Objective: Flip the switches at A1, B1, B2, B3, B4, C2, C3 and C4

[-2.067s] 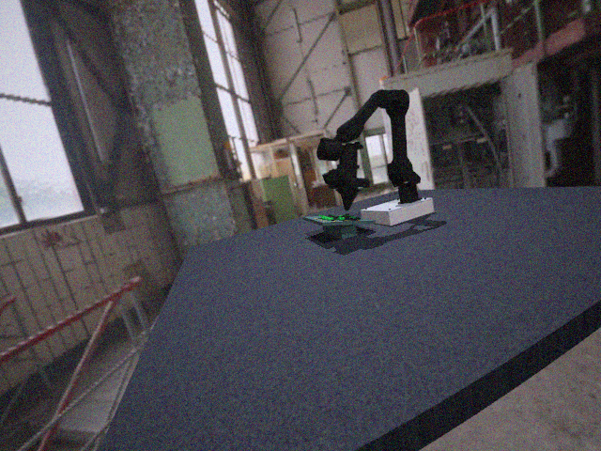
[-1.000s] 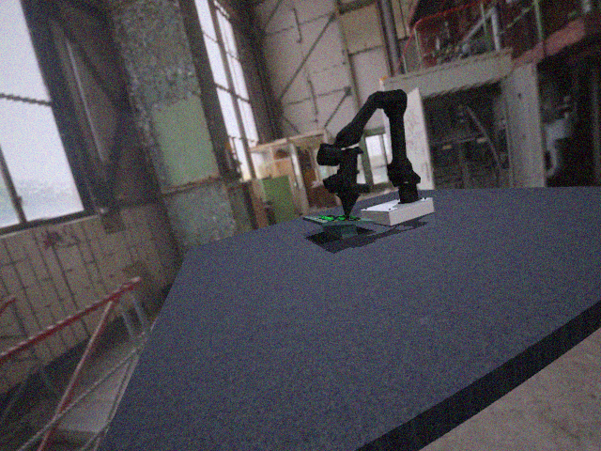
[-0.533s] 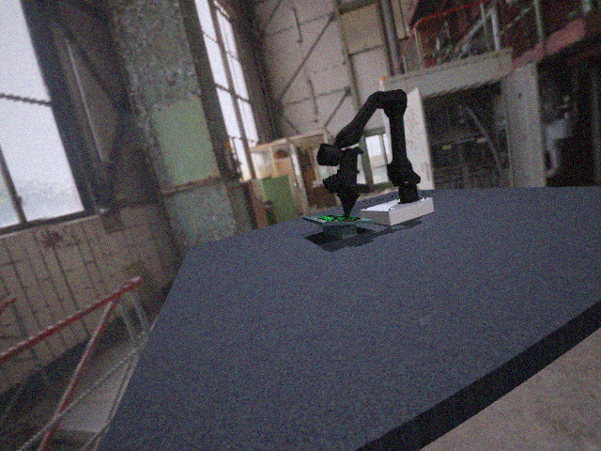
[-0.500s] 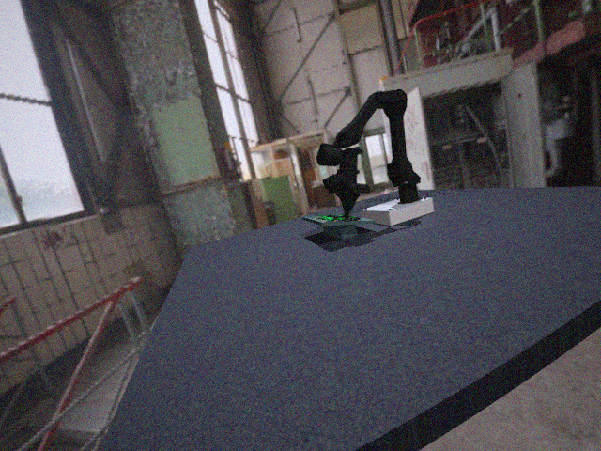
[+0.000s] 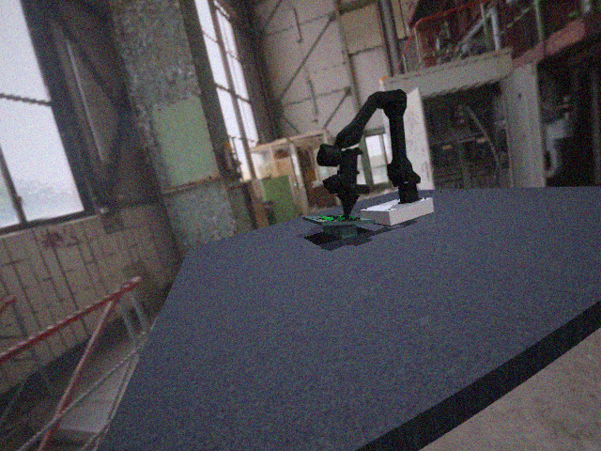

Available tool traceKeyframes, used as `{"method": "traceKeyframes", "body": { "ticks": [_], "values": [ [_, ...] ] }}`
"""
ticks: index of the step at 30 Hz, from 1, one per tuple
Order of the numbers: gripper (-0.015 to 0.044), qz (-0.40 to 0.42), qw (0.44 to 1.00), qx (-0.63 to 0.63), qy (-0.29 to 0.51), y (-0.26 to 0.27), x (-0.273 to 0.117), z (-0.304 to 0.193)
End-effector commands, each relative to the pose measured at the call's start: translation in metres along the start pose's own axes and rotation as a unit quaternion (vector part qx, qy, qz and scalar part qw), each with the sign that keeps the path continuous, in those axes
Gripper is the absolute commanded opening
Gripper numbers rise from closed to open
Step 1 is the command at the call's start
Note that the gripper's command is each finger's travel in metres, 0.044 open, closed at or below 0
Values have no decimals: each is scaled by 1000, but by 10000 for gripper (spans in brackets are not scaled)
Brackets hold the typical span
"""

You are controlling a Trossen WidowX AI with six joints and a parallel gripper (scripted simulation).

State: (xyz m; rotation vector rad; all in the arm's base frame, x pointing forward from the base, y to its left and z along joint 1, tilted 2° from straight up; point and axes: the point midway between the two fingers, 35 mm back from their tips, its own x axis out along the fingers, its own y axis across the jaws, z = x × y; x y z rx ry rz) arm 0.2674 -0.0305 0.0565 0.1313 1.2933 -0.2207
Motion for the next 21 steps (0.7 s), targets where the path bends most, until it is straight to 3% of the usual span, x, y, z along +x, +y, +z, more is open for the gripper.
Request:
{"method": "traceKeyframes", "body": {
  "ticks": [1, 21],
  "values": [
    [0, -2, 1000, -2, 1, 0, 2, 0],
    [0, -2, 1000, -2, 1, -1, 4, 0]
  ]
}}
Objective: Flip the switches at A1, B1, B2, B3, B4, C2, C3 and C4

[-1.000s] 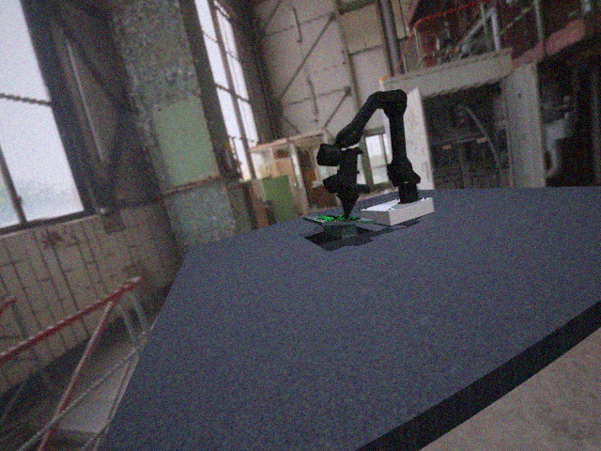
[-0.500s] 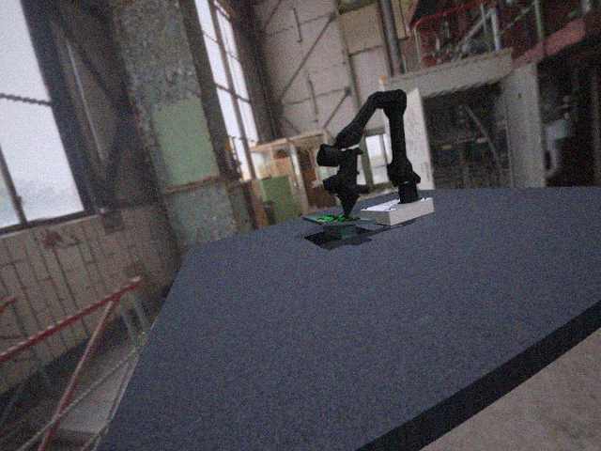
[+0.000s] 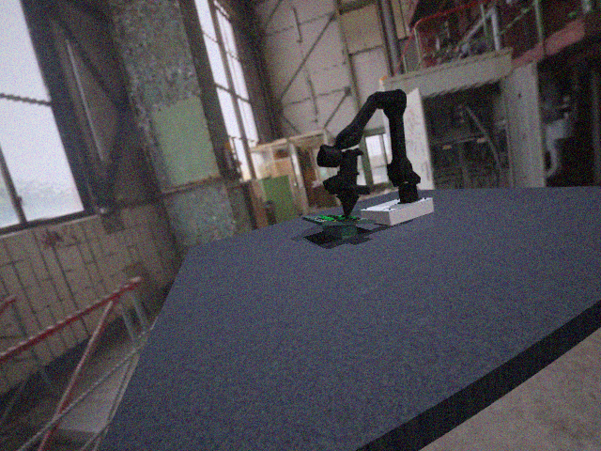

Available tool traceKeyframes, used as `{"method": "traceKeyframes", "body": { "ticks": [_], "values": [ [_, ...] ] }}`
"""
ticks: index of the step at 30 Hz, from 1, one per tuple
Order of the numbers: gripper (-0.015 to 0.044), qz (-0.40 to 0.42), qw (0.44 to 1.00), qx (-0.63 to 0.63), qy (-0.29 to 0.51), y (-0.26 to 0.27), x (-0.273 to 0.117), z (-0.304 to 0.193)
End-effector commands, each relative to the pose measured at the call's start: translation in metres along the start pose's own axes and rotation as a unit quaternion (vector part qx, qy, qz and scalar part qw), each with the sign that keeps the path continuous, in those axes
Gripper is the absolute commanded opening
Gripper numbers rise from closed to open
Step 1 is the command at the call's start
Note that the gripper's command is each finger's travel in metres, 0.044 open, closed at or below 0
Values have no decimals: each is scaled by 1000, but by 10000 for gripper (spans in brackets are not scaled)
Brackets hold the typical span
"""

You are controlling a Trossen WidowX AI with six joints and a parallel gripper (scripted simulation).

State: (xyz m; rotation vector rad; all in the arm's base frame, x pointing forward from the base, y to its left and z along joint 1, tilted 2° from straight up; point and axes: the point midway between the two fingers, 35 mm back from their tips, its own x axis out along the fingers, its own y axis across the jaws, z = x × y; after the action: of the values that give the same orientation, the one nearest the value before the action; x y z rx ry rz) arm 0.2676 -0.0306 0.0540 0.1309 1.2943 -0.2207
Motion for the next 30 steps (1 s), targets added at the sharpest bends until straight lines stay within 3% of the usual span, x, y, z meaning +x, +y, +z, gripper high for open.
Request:
{"method": "traceKeyframes", "body": {
  "ticks": [1, 10, 16, 30],
  "values": [
    [0, -2, 1000, -2, 0, 0, 2, 0],
    [0, 0, 1000, 0, 0, 0, -1, 1],
    [0, -1, 1000, -1, 14, 0, -63, 3],
    [0, -3, 1000, -2, 13, -29, -61, 3]
  ]
}}
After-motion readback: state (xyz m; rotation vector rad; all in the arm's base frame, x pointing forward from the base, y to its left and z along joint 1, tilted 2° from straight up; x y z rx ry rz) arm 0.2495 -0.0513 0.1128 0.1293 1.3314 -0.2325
